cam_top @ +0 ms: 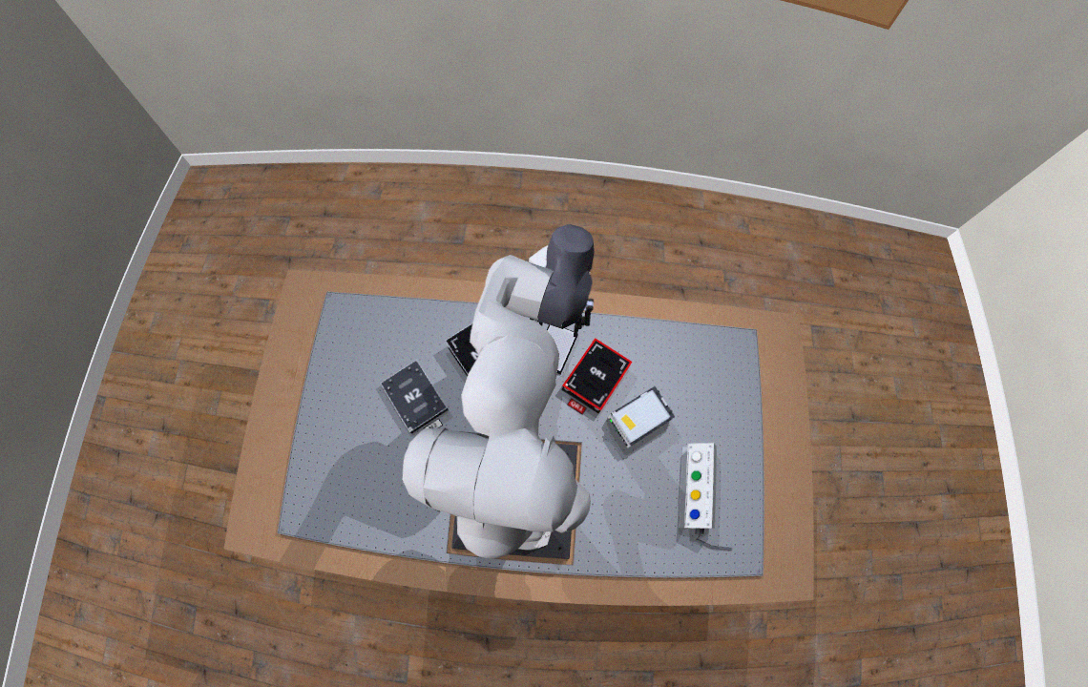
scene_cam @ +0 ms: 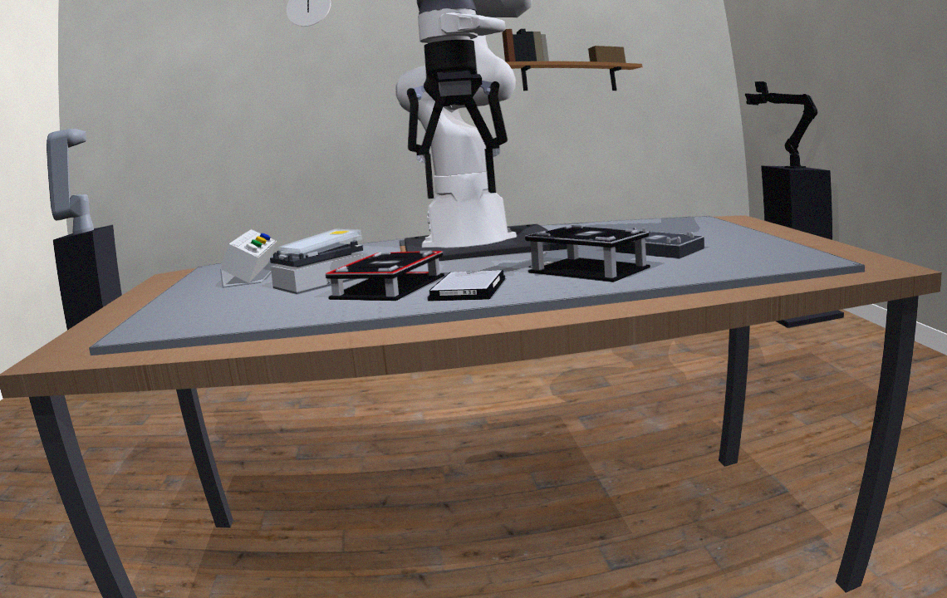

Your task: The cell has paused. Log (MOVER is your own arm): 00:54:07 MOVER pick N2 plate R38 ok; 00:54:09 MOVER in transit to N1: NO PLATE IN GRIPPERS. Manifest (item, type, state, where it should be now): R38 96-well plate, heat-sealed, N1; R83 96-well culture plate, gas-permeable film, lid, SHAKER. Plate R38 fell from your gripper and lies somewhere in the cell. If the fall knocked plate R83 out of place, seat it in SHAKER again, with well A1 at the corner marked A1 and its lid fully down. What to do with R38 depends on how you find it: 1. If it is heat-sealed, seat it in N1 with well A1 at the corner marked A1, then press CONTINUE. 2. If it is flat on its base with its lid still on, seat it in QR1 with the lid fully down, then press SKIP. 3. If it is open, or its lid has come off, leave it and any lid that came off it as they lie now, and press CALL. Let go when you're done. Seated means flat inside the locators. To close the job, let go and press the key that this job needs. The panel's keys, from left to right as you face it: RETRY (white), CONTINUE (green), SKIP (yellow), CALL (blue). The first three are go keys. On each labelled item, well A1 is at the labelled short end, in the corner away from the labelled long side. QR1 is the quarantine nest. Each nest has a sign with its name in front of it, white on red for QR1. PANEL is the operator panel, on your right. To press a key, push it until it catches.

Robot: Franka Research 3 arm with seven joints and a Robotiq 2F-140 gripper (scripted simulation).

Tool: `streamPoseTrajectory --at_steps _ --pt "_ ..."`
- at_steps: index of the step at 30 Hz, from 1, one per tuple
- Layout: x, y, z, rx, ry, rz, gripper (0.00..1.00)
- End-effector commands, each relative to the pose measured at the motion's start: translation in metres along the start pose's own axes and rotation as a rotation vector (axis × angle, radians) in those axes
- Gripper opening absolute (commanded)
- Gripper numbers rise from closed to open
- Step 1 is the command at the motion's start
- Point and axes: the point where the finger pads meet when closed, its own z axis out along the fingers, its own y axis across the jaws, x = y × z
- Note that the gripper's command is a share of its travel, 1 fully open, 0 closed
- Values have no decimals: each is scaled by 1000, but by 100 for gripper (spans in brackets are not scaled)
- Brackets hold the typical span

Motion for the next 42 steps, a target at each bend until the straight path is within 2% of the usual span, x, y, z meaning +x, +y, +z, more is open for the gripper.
streamPoseTrajectory --at_steps 1,32,37,42 --pt "1 0 -1 -1 6 -23 10" --pt "0 3 -1 -2 6 -14 10" --pt "-6 28 -5 -9 9 55 10" --pt "-26 78 -10 -21 13 209 10"
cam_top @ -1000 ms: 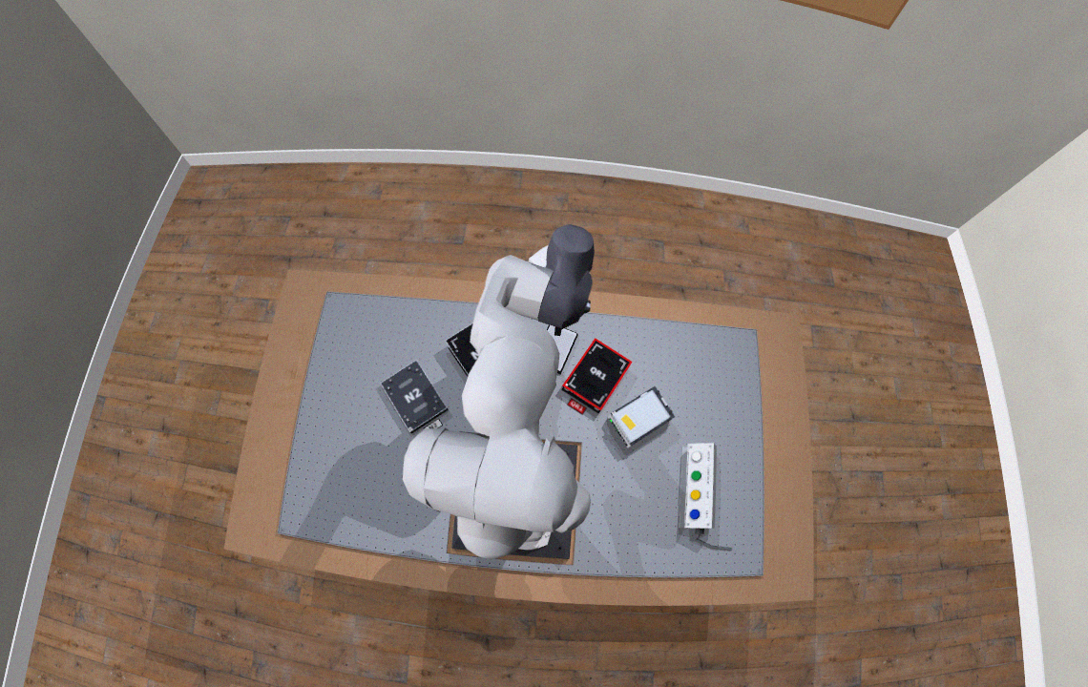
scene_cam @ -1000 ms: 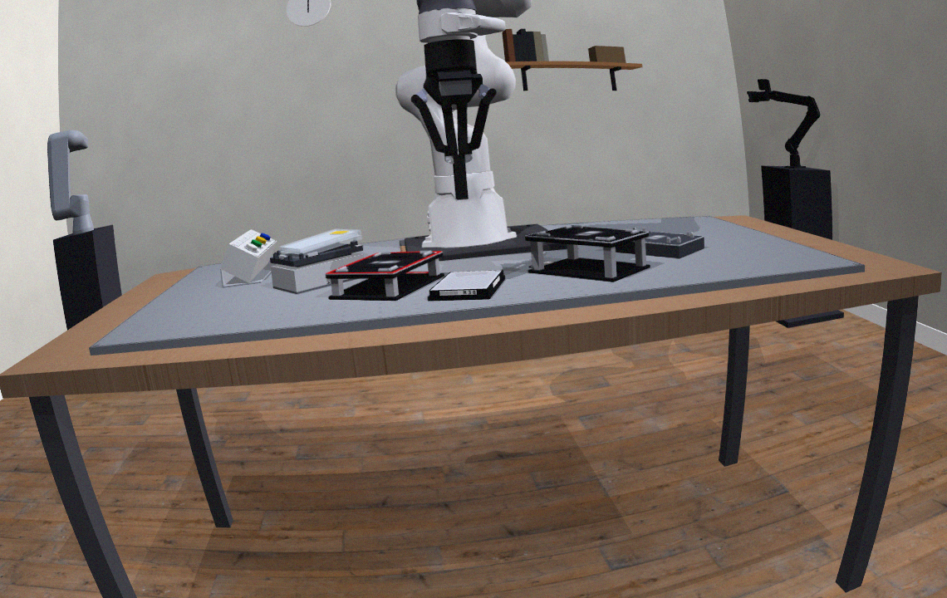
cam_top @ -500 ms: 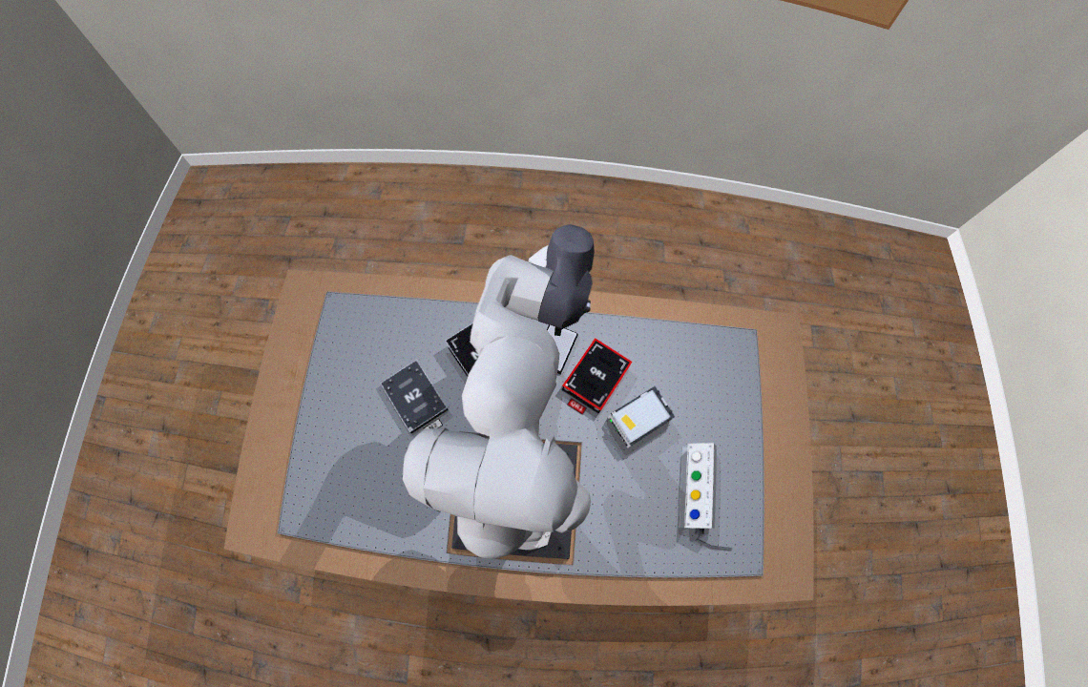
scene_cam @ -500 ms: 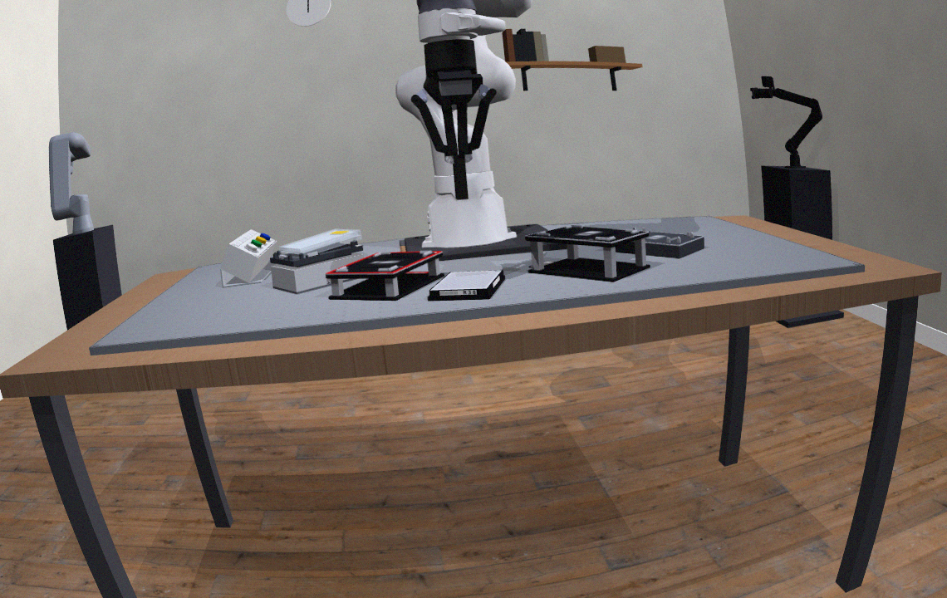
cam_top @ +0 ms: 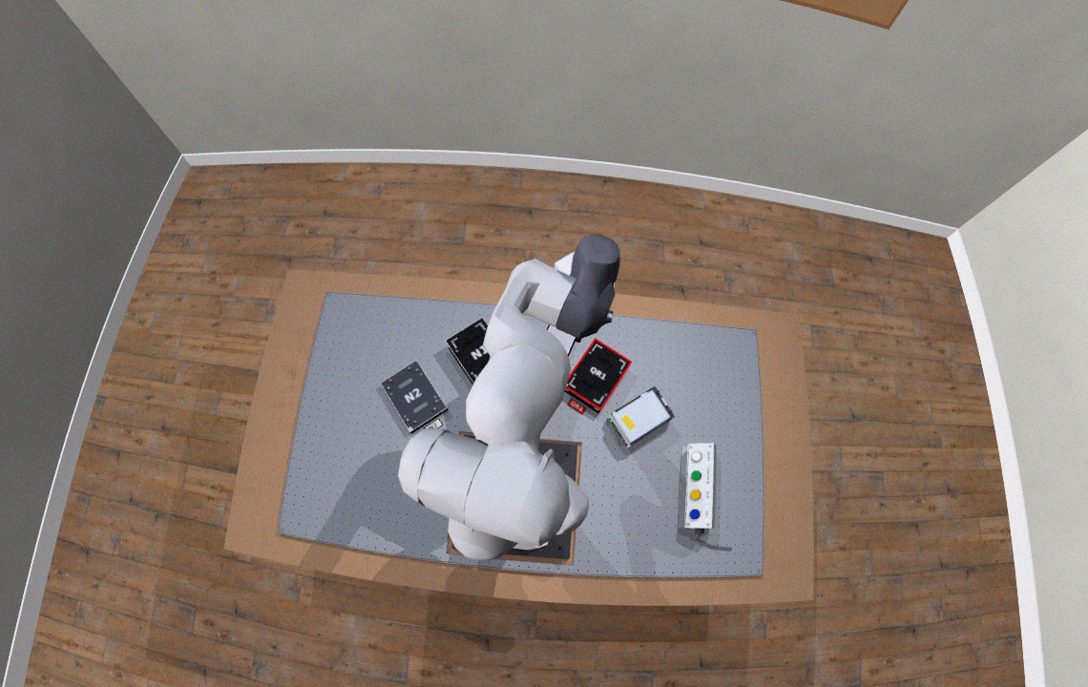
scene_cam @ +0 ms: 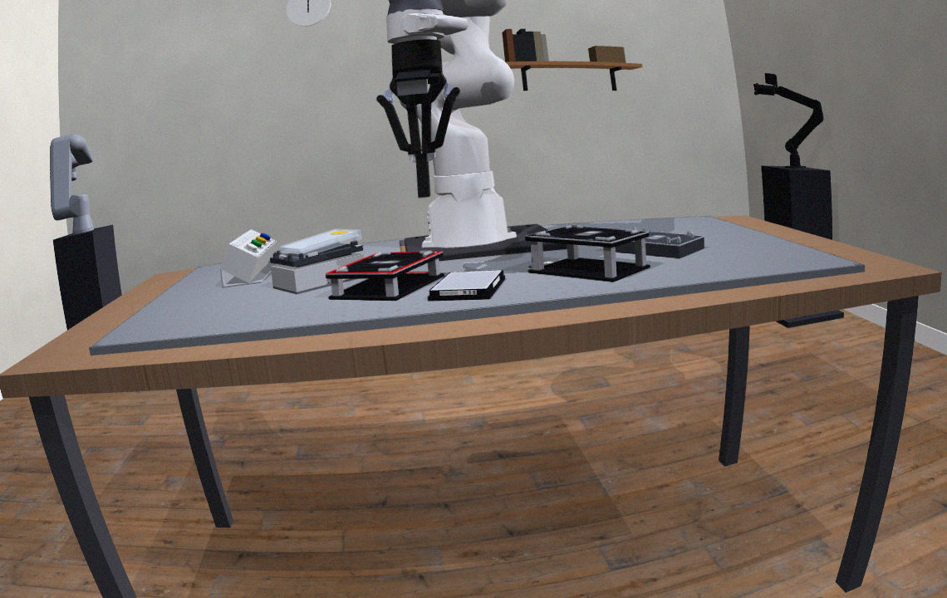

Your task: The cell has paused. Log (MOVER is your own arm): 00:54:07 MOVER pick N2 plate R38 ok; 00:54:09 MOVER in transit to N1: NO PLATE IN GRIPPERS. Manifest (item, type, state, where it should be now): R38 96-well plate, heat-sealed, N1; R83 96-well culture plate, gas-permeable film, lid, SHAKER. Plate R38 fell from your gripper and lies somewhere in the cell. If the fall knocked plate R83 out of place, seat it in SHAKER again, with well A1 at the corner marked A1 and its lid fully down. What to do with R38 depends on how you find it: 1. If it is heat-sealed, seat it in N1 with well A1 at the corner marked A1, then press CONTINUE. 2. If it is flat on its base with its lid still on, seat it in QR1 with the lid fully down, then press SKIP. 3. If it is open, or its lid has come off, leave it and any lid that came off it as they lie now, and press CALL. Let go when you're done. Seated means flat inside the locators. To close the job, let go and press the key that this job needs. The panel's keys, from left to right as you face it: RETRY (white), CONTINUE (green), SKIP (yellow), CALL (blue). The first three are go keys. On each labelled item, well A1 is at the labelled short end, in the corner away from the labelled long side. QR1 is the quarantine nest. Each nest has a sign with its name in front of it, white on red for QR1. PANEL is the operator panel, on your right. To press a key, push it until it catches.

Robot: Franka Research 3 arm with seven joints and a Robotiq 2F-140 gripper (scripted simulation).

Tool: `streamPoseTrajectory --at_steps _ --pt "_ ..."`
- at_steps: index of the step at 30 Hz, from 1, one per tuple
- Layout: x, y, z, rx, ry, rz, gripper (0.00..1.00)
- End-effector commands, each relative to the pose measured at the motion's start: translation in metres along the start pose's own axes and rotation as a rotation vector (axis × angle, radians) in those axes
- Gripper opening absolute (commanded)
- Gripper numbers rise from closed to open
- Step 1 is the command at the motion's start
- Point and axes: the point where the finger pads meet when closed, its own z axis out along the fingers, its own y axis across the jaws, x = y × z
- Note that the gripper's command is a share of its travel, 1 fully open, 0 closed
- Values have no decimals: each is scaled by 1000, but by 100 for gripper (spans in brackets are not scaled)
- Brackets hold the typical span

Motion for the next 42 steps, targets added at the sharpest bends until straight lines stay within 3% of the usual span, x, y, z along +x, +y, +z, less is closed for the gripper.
streamPoseTrajectory --at_steps 1,5,7,13,18,22,27,41,42 --pt "-14 40 -4 -11 -3 133 10" --pt "-39 93 -6 -17 -1 306 10" --pt "-39 93 -6 -17 -1 306 10" --pt "-89 158 -3 -13 -5 564 10" --pt "-124 189 3 -3 -10 722 10" --pt "-141 200 7 4 -13 792 10" --pt "-146 203 8 6 -14 812 10" --pt "-146 204 9 6 -15 816 10" --pt "-146 204 9 6 -15 816 70"
